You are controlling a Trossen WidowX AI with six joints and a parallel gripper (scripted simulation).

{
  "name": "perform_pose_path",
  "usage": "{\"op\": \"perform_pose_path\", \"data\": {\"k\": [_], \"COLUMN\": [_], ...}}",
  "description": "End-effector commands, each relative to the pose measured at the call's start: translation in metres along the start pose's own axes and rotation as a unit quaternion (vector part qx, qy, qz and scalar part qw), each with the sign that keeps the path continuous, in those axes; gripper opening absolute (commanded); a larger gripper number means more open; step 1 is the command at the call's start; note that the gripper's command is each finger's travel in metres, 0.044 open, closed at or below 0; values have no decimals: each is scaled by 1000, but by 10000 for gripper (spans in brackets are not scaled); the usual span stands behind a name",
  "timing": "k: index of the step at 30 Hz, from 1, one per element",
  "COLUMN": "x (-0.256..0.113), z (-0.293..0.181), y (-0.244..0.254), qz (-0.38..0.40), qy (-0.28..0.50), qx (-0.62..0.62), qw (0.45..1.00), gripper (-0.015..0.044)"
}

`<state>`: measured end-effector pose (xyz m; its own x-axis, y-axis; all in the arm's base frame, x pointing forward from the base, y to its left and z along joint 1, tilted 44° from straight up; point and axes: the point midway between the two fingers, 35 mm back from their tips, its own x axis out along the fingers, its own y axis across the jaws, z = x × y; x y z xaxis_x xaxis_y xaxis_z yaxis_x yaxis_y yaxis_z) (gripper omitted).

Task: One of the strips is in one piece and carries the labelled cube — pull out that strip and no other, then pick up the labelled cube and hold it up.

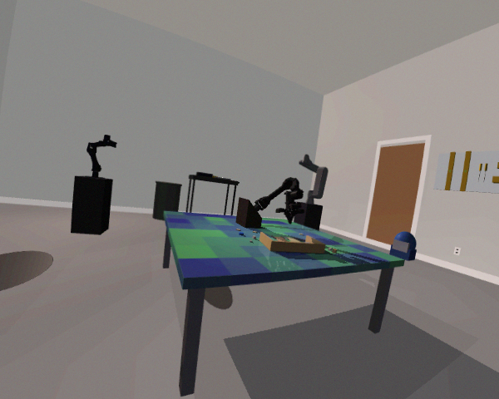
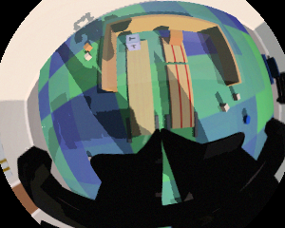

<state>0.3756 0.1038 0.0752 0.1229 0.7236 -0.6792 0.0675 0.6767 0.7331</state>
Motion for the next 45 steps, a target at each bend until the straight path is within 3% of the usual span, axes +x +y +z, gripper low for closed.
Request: {"op": "perform_pose_path", "data": {"k": [1,4,45], "x": [20,28,87], "z": [-5,-9,-18], "y": [22,32,30], "qz": [-23,-32,-31], "qy": [75,105,105], "qx": [10,13,13], "qw": [997,994,994], "gripper": [0,0,0]}}
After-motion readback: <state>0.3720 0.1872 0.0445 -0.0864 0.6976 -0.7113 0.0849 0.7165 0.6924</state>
